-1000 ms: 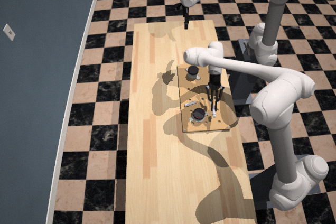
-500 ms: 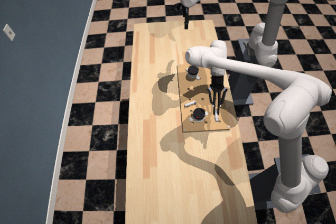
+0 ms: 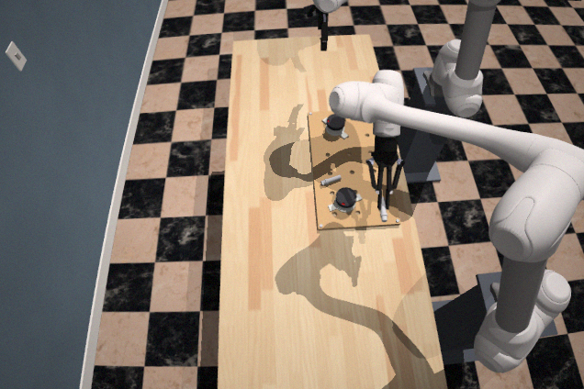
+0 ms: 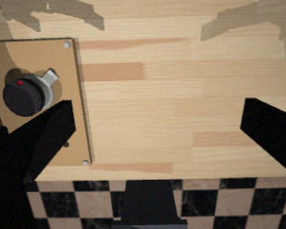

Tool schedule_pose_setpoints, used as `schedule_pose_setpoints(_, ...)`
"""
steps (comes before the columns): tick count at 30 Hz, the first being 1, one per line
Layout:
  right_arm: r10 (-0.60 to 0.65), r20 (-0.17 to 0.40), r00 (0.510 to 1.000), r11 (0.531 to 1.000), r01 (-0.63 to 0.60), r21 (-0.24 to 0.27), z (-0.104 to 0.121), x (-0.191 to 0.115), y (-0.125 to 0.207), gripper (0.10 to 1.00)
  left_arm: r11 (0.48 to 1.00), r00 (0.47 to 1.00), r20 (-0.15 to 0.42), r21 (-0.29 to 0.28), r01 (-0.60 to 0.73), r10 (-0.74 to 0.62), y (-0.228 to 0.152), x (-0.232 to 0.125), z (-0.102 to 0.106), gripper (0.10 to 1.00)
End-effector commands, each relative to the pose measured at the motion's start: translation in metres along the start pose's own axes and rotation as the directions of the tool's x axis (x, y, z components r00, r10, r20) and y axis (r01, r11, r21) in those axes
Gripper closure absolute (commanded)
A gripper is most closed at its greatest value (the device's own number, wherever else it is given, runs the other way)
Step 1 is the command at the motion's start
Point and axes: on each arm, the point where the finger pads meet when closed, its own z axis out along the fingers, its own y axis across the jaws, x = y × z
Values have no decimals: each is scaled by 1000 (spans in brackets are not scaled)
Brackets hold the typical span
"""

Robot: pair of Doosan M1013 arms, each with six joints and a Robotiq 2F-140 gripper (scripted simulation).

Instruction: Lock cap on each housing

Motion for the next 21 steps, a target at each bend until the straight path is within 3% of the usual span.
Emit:
schedule_pose_setpoints(1,0,-1,1000,1000,0,0,-1,0,0,98,1000,1000,1,0,2,-2,5,-32,3,999)
schedule_pose_setpoints(3,0,-1,1000,1000,0,0,-1,0,0,98,1000,1000,-26,-7,-13,12,9,-28,8,999)
schedule_pose_setpoints(9,0,-1,1000,1000,0,0,-1,0,0,98,996,981,-179,-33,-83,76,27,19,26,999)
schedule_pose_setpoints(11,0,-1,1000,1000,0,0,-1,0,0,98,996,981,-179,-33,-83,76,27,19,26,999)
schedule_pose_setpoints(21,0,-1,1000,1000,0,0,-1,0,0,98,987,920,-372,-54,-149,119,55,74,38,999)
